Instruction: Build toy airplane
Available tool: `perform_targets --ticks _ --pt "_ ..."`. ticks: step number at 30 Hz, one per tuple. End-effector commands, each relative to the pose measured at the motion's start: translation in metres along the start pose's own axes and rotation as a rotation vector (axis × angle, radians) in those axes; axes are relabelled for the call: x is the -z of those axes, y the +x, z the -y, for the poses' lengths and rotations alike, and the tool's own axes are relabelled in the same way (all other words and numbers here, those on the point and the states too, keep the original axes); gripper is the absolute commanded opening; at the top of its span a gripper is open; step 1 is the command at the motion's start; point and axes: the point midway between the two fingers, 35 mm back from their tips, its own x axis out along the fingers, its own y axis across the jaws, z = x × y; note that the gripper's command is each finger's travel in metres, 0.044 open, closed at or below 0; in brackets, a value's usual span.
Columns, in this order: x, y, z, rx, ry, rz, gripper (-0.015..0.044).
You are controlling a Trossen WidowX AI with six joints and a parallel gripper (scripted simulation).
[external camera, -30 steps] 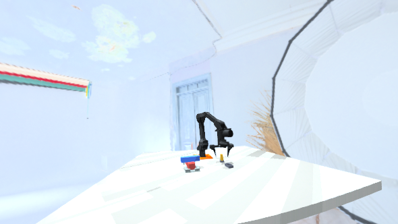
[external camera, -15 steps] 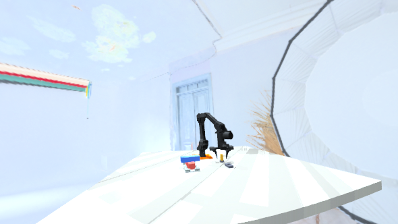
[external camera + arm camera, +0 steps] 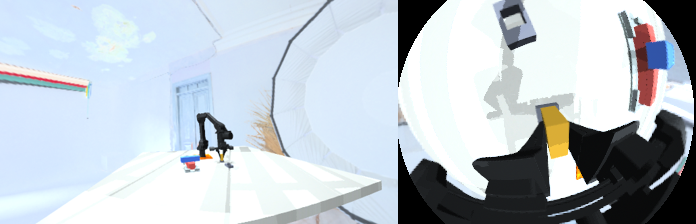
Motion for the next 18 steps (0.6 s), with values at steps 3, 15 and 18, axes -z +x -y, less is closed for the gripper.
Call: perform_targets --ticks 3,15,18 --pt "-0.001 -0.004 -0.001 -0.002 0.004 -0.002 0.0" --pt "-0.006 -0.041 -0.005 -0.002 0.004 -0.001 0.0" --pt "-0.007 -0.05 -0.006 -0.002 0.004 -0.001 0.0"
